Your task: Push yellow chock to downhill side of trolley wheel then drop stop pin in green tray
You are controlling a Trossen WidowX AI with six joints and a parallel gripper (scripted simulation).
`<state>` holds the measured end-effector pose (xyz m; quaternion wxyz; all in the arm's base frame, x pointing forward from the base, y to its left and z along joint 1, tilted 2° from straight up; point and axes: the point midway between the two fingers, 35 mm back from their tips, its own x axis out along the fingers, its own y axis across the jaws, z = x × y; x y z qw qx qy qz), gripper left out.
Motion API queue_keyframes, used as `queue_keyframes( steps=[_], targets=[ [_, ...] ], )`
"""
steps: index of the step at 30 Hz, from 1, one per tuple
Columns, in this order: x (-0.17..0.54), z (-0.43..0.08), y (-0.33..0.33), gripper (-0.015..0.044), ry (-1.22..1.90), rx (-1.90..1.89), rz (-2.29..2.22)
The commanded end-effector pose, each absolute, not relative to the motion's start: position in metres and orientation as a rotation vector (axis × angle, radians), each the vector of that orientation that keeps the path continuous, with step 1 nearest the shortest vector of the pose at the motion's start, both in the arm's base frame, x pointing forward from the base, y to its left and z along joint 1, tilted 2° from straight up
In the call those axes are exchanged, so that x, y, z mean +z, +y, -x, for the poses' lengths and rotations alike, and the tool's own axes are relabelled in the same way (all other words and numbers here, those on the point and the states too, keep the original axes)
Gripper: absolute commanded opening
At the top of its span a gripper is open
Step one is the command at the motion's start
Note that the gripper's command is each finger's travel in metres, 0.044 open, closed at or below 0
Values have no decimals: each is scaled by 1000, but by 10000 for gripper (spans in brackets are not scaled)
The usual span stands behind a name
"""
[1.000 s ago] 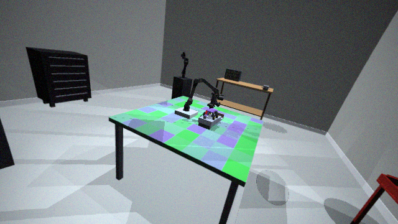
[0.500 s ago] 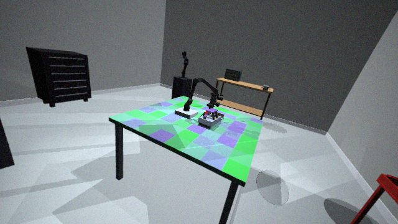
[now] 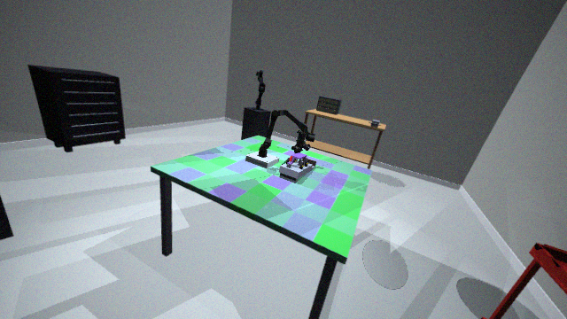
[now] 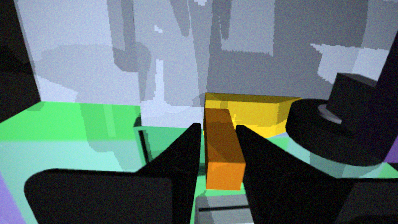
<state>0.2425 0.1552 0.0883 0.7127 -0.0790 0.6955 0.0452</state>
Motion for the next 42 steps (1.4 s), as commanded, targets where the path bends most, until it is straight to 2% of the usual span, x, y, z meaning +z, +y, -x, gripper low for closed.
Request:
queue_keyframes(
  steps=[1, 22, 26, 30, 35, 42],
  targets=[
    [89, -243, 155, 184, 1541, 98, 174],
    [148, -240, 159, 190, 1536, 92, 178],
    [139, -239, 159, 295, 1542, 97, 179],
    [146, -255, 162, 190, 1472, 175, 248],
    [163, -264, 161, 190, 1409, 362, 389],
    [168, -284, 128, 190, 1374, 488, 611]
  ],
)
